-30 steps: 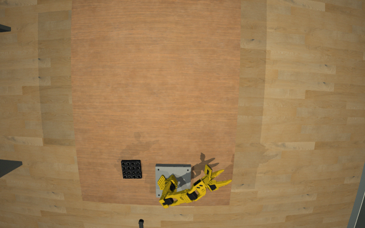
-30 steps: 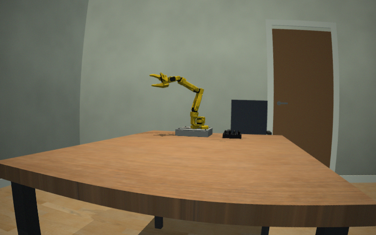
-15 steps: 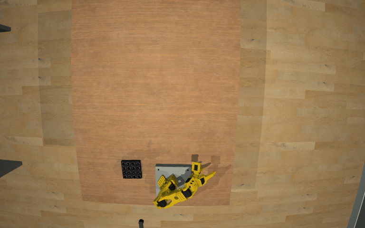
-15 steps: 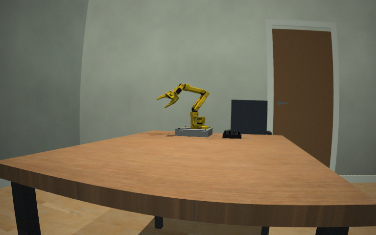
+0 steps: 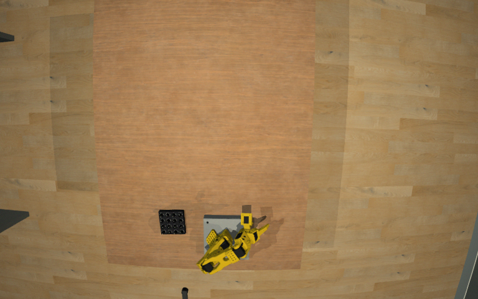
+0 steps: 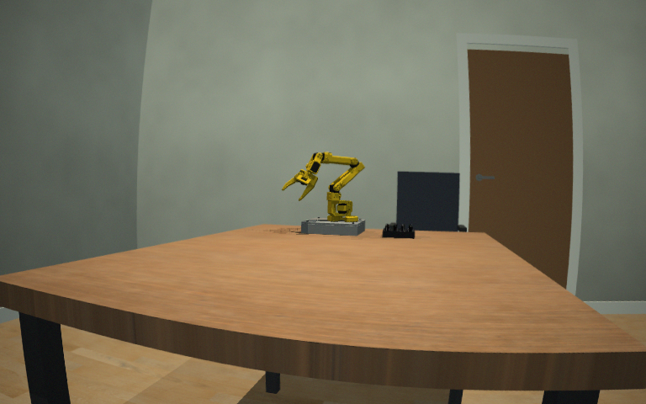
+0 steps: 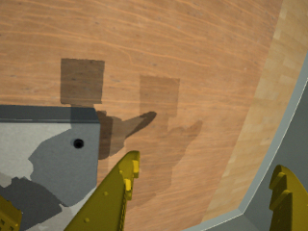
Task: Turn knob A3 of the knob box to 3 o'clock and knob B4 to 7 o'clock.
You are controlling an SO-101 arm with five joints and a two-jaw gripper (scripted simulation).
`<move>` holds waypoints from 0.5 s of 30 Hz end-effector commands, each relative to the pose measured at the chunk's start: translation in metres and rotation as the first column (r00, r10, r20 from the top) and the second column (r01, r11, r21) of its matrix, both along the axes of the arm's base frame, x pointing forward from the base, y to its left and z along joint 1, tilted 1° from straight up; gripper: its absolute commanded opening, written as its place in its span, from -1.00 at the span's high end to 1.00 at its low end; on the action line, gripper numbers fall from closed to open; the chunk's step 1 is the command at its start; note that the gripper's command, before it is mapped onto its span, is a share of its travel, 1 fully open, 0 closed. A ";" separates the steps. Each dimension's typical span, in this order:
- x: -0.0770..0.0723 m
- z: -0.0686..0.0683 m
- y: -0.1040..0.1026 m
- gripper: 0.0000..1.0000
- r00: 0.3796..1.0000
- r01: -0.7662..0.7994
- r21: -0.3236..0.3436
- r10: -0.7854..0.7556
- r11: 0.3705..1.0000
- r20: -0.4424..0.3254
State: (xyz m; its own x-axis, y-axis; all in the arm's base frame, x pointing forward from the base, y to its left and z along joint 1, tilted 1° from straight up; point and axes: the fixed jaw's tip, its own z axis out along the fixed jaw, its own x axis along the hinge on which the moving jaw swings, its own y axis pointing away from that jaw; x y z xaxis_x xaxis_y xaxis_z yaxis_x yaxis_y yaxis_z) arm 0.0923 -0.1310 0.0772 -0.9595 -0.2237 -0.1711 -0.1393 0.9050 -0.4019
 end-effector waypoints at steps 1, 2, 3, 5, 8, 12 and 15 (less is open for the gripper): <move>-0.002 -0.003 0.003 0.20 1.000 0.000 0.013 0.000 1.000 -0.007; -0.002 -0.003 0.003 0.20 1.000 0.000 0.013 0.000 1.000 -0.007; -0.002 -0.003 0.003 0.20 1.000 0.000 0.013 0.000 1.000 -0.007; -0.002 -0.003 0.004 0.20 1.000 0.000 0.013 0.000 1.000 -0.007; -0.001 -0.003 0.004 0.20 1.000 -0.004 0.014 0.004 1.000 -0.006; 0.001 -0.003 0.006 0.20 1.000 -0.016 0.016 0.016 1.000 -0.003; 0.005 -0.003 0.009 0.20 0.999 -0.032 0.019 0.032 0.999 0.002</move>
State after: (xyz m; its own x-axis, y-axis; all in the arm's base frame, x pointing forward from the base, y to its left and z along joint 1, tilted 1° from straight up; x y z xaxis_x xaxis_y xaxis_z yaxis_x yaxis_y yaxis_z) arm 0.0955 -0.1282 0.0780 -0.9546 -0.2398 -0.1766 -0.1519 0.9022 -0.4036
